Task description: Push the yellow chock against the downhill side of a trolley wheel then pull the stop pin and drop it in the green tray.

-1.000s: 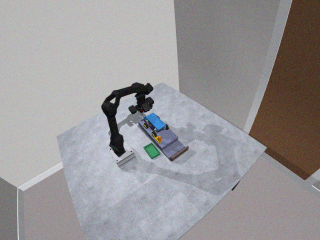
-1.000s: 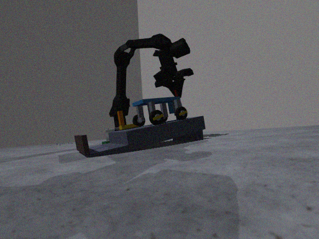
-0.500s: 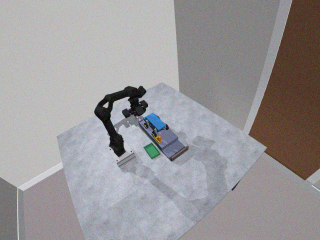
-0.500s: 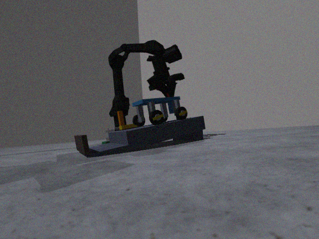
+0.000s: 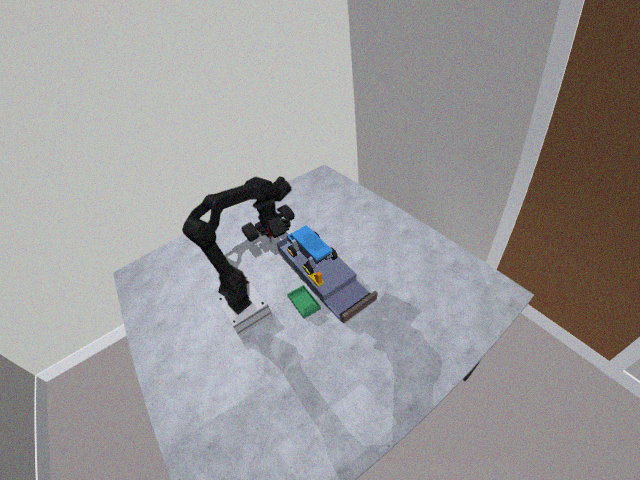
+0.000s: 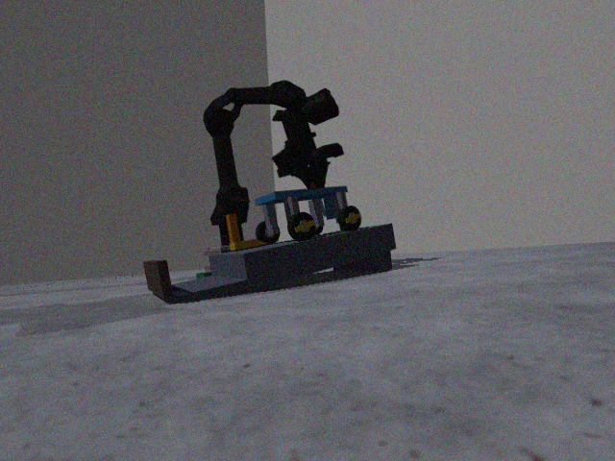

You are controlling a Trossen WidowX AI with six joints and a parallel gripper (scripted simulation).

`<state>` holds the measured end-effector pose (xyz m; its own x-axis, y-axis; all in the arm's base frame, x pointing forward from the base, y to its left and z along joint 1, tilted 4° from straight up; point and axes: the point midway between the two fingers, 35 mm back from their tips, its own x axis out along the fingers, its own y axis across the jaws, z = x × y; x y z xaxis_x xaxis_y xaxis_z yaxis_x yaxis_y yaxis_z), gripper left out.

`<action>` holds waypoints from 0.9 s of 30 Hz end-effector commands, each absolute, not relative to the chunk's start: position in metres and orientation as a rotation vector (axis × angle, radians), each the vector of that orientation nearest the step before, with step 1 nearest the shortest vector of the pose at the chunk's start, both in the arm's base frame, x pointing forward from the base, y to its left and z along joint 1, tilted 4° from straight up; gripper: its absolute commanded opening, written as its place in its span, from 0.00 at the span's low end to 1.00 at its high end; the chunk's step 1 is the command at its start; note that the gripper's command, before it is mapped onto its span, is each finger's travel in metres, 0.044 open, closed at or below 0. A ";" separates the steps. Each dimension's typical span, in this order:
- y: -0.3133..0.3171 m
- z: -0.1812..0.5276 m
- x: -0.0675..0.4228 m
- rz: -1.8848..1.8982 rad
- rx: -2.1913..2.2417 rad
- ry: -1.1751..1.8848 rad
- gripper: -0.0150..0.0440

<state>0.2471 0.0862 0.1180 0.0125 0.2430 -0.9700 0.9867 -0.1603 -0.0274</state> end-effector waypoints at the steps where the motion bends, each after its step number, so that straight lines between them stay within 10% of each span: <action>1: 0.071 0.117 0.244 -1.200 1.516 1.310 0.25; 27: -0.034 0.103 0.229 -1.206 1.509 1.303 0.25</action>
<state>0.2304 -0.0229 0.1044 0.0236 0.2376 -0.9711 0.9865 -0.1631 -0.0159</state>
